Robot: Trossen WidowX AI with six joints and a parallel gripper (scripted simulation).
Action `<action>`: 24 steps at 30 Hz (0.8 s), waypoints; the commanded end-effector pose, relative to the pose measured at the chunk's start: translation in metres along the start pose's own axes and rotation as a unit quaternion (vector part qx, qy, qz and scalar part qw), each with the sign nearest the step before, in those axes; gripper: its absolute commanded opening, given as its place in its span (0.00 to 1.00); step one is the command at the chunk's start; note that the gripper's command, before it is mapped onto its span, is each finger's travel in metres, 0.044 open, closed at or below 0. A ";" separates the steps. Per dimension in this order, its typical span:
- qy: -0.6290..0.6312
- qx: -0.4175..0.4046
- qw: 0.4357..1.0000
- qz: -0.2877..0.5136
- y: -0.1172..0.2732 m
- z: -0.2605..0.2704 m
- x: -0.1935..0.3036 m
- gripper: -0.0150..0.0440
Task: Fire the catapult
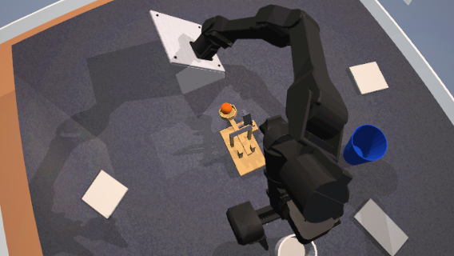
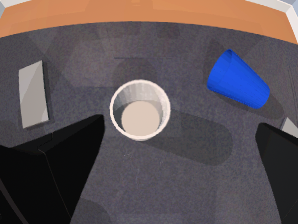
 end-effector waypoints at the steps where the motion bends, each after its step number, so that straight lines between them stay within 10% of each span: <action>1: 0.002 -0.001 1.000 -0.006 0.002 0.001 -0.003 1.00; 11: 0.002 -0.001 1.000 -0.006 0.002 0.001 -0.003 1.00; 24: 0.002 -0.001 1.000 -0.006 0.002 0.001 -0.003 0.42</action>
Point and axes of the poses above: the point midway between the two fingers, 35 mm back from their tips, its own y axis back along the fingers, its own z axis across the jaws, x = y × z, the point moved 7 cm from there along y, back along the fingers, and after that the axes turned 14 degrees about y, right-handed, at the moved point
